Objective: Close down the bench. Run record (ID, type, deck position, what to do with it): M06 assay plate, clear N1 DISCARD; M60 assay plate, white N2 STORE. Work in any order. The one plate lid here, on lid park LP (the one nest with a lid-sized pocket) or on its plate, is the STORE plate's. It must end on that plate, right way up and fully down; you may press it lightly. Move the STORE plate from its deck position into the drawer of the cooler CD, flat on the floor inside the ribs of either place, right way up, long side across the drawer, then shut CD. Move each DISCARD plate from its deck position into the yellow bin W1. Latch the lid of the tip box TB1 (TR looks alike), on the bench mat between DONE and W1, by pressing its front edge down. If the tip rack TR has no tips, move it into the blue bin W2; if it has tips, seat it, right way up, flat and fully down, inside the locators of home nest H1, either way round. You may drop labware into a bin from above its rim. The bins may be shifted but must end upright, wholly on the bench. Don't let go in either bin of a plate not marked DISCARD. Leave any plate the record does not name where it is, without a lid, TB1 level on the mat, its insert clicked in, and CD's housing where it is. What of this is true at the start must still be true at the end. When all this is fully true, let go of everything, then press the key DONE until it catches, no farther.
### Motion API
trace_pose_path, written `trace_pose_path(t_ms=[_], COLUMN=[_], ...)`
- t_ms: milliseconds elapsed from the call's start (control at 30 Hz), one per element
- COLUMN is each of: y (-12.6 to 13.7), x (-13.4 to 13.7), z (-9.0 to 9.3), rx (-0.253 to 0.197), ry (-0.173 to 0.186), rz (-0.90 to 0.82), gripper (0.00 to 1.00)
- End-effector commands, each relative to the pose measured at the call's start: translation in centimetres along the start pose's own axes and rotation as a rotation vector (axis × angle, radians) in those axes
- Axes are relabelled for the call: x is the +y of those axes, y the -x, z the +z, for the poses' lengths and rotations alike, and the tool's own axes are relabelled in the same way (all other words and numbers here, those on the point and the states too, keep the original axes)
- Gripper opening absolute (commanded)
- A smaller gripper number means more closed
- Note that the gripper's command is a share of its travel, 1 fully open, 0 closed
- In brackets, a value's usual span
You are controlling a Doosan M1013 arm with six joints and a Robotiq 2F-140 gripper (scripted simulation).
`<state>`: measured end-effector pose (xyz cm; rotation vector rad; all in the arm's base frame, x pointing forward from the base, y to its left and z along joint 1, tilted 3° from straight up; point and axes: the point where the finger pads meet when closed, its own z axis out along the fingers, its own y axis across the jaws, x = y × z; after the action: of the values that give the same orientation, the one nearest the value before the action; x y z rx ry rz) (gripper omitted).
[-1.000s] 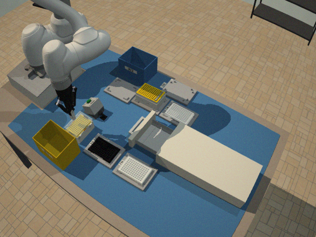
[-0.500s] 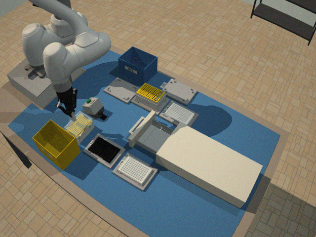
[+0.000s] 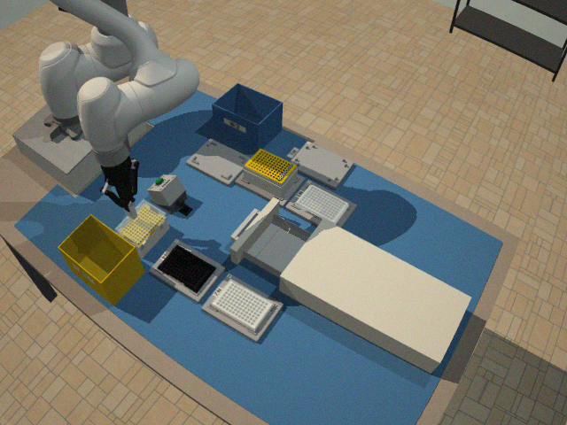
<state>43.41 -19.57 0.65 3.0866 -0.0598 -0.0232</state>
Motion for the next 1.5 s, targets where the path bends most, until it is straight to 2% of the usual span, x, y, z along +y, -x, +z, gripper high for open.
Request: trace_pose_path(t_ms=[0,567,1467], y=[0.0,0.0,0.0], x=[0.0,0.0,0.0], z=[0.1,0.2,-4.4], rx=[0.000,0.000,0.000], ry=[0.000,0.000,0.000], rz=[0.000,0.000,0.000], gripper=[0.00,0.00,0.00])
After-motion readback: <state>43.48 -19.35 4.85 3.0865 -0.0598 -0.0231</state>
